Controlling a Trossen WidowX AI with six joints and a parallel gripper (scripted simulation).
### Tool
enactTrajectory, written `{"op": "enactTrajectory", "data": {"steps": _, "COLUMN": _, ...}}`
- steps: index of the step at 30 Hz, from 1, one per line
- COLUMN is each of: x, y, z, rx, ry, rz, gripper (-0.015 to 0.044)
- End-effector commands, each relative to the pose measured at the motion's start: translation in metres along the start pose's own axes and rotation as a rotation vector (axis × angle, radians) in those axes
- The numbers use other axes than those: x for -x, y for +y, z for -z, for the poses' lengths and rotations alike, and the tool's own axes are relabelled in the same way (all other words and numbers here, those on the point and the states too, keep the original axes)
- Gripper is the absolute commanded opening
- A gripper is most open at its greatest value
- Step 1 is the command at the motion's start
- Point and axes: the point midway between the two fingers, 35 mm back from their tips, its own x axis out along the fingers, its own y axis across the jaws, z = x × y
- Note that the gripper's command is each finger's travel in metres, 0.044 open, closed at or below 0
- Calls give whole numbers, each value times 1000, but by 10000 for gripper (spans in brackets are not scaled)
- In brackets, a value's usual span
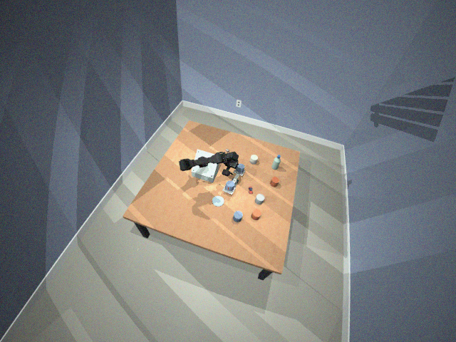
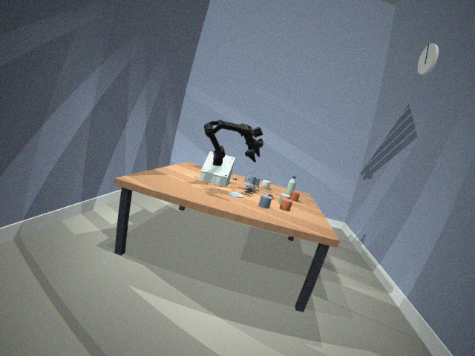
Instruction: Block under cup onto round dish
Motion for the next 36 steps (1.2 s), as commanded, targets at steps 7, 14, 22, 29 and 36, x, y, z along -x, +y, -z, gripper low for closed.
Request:
{"op": "enactTrajectory", "data": {"steps": 7, "x": 1, "y": 35, "z": 72, "rx": 130, "ry": 7, "rz": 159, "gripper": 440}}
{"op": "enactTrajectory", "data": {"steps": 14, "x": 9, "y": 42, "z": 103, "rx": 224, "ry": -110, "rz": 246, "gripper": 440}}
{"op": "enactTrajectory", "data": {"steps": 22, "x": 17, "y": 43, "z": 119, "rx": 298, "ry": -253, "rz": 283, "gripper": 440}}
{"op": "enactTrajectory", "data": {"steps": 29, "x": 16, "y": 45, "z": 118, "rx": 317, "ry": -237, "rz": 290, "gripper": 440}}
{"op": "enactTrajectory", "data": {"steps": 36, "x": 5, "y": 61, "z": 112, "rx": 463, "ry": -106, "rz": 327, "gripper": 440}}
